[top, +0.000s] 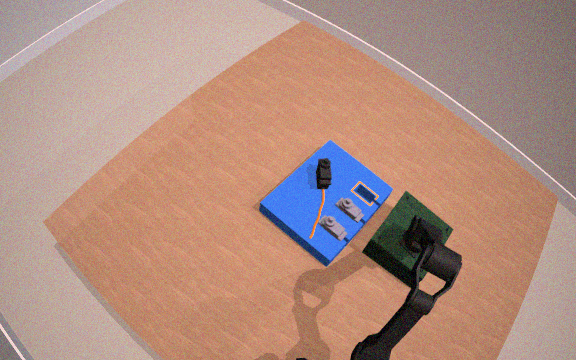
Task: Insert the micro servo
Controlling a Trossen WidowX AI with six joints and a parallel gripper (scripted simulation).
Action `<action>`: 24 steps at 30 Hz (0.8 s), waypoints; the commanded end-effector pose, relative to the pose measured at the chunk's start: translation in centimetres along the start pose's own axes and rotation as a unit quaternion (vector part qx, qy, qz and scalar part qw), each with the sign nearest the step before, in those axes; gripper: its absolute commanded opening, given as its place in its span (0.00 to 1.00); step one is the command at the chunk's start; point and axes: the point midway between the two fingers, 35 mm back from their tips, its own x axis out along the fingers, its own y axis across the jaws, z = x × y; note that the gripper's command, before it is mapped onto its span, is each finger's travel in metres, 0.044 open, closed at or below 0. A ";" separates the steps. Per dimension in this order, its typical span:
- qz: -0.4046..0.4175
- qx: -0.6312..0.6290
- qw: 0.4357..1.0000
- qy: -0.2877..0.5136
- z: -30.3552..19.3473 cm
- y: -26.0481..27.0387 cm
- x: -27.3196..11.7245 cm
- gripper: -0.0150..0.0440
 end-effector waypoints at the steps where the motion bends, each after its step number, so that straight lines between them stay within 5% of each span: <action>1: 0.001 0.001 1.000 0.000 -0.1 0.0 0.1 0.98; 24: 0.078 0.094 0.992 0.035 -7.1 5.1 6.7 1.00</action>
